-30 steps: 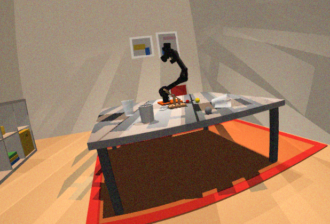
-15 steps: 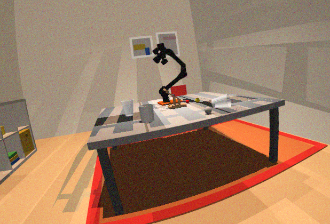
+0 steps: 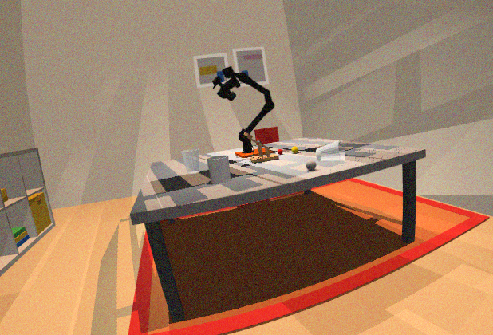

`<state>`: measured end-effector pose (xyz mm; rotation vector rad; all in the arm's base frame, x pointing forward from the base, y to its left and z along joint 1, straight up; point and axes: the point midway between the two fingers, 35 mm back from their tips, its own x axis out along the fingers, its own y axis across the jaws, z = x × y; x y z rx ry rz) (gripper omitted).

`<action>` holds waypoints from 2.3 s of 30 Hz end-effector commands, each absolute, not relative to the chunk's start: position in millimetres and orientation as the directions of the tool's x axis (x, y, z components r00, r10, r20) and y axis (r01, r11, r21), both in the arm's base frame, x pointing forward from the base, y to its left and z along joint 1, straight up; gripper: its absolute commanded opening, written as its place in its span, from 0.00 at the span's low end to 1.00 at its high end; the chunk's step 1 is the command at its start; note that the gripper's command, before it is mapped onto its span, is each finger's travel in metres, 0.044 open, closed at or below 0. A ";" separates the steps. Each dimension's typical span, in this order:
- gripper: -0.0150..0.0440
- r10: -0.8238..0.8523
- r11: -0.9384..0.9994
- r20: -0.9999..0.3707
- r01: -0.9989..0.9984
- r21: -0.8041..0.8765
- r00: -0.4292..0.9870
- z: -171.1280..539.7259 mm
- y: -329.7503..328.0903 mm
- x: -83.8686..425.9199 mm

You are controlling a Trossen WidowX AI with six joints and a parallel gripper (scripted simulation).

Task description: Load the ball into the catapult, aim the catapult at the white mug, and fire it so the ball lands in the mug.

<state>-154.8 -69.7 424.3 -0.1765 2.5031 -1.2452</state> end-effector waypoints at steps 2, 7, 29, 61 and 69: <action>1.00 -0.378 0.636 -0.302 -0.009 -0.771 -0.875 413.7 -106.5 -148.3; 1.00 -0.492 0.666 -0.369 -0.069 -0.743 -0.789 400.4 -144.8 -133.7; 1.00 -0.690 0.715 -0.675 -0.393 -0.578 -0.263 326.6 -255.9 10.1; 1.00 -0.172 0.436 -0.977 -0.881 -0.187 0.122 201.0 -145.0 259.3; 1.00 -0.017 0.290 -0.999 -0.956 -0.043 0.040 169.9 -78.6 289.6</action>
